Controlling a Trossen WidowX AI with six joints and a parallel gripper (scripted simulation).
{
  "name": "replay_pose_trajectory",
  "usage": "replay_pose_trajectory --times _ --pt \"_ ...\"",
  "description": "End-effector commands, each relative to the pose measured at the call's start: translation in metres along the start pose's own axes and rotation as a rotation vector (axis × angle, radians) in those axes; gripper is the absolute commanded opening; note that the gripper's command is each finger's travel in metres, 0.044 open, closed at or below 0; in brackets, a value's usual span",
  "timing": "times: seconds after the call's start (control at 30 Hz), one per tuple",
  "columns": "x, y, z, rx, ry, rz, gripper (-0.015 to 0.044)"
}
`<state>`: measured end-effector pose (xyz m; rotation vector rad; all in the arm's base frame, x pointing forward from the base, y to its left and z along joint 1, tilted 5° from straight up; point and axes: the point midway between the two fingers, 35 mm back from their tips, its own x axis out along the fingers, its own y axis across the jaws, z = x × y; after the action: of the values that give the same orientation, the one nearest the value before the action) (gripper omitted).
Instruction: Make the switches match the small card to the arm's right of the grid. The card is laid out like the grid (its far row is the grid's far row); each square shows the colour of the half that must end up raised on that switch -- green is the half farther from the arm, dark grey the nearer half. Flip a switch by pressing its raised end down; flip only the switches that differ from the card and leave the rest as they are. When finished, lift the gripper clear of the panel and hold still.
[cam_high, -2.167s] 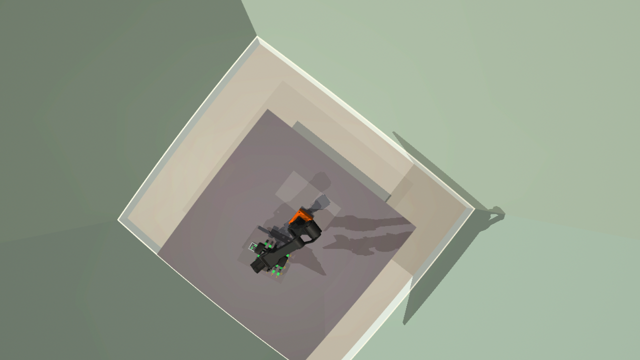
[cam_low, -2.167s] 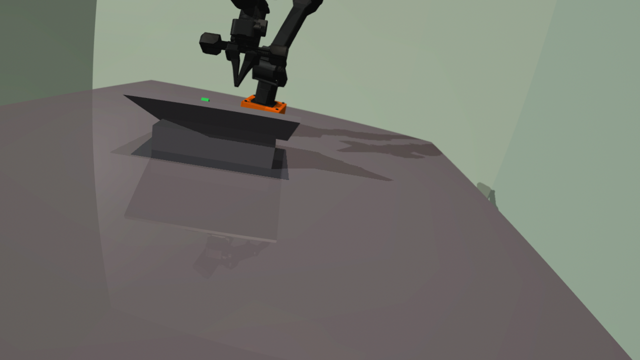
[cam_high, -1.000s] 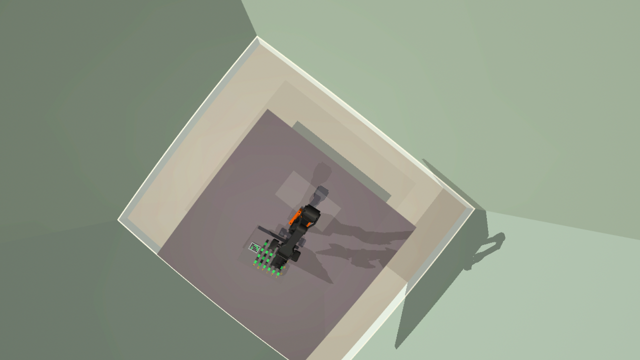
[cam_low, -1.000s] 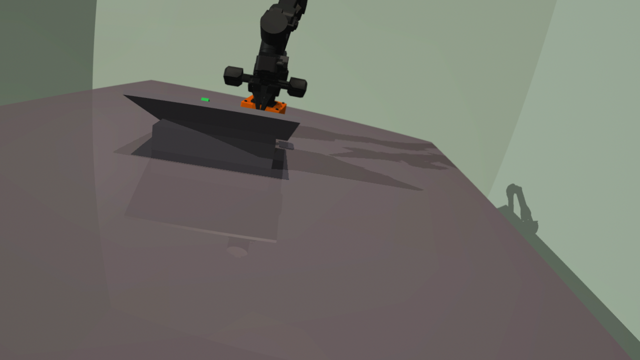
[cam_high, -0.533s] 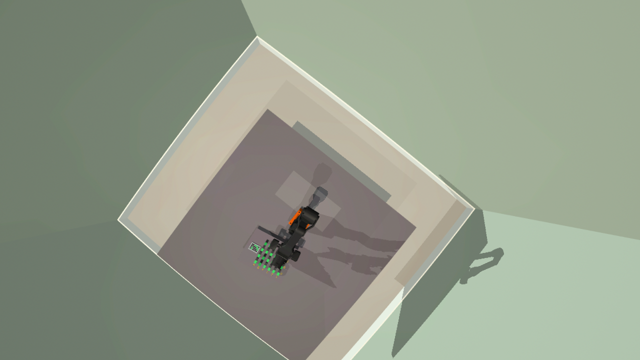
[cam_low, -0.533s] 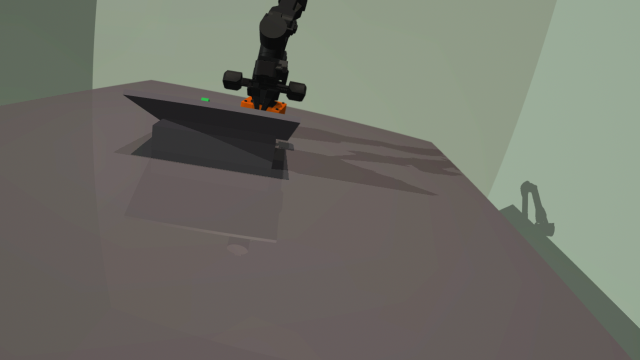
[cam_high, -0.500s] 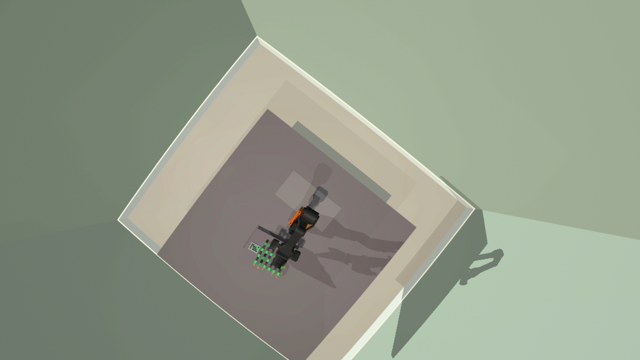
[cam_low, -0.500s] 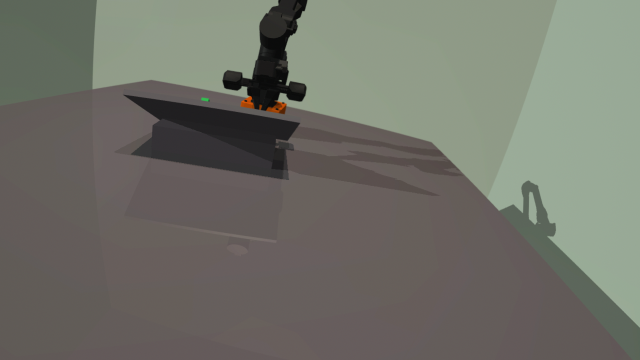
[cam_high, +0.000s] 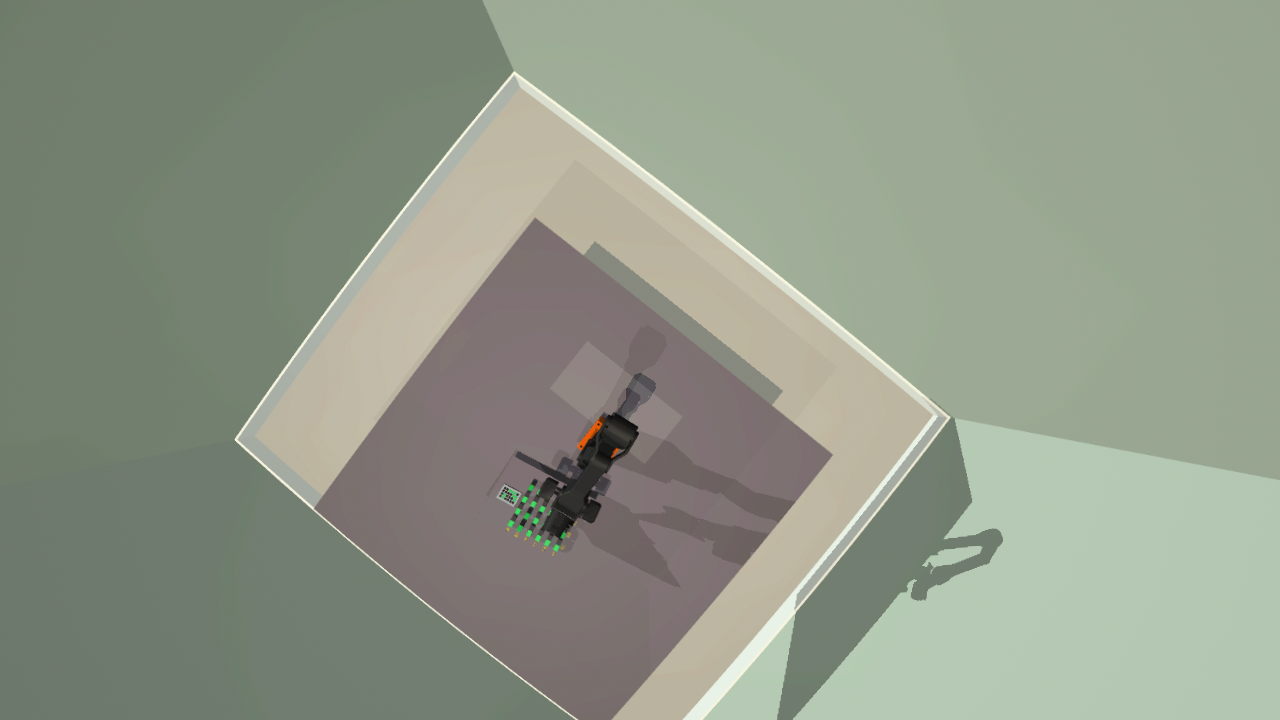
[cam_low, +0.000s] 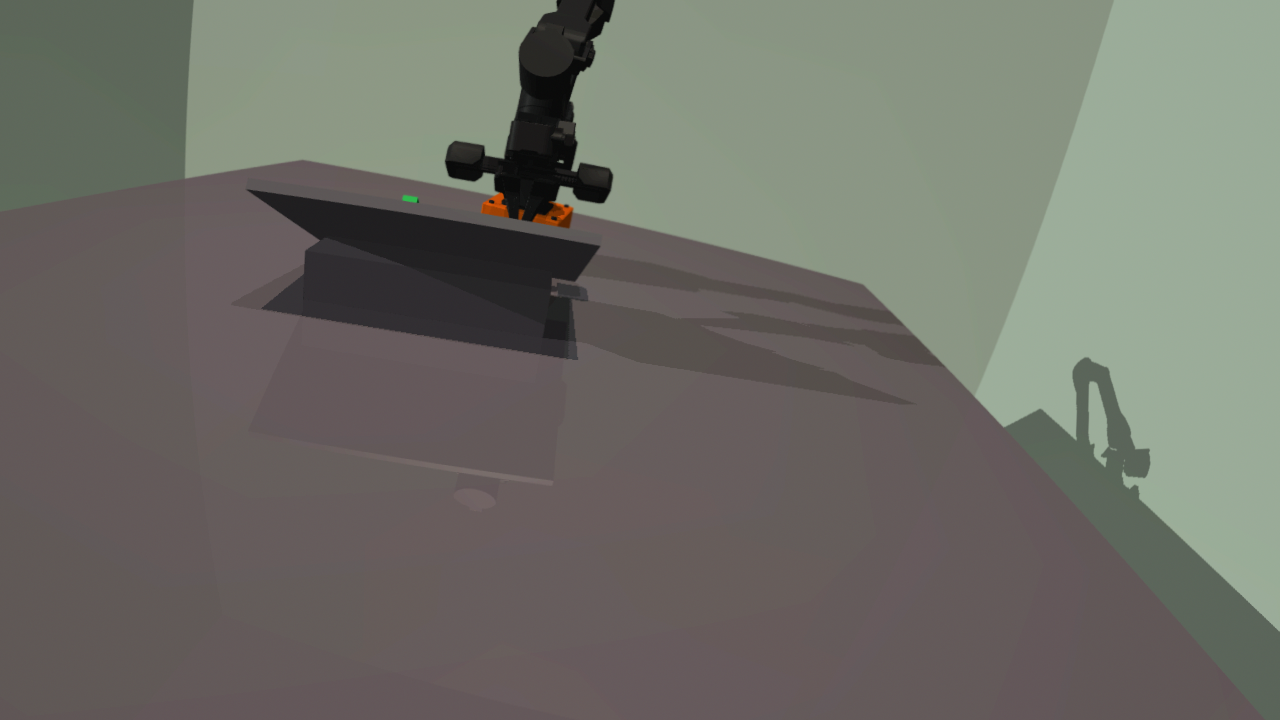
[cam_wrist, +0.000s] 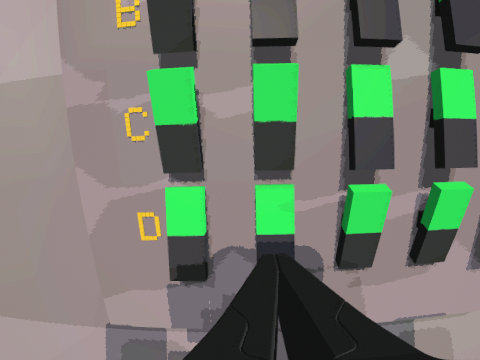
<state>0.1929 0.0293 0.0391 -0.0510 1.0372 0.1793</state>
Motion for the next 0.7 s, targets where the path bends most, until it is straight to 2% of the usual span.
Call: replay_pose_trajectory --times 0.0,0.67 --pt "0.0006 -0.0006 0.0001 0.004 -0.001 -0.004 0.0" --pt "0.0033 -0.0006 0.0001 0.004 -0.001 -0.004 0.0"
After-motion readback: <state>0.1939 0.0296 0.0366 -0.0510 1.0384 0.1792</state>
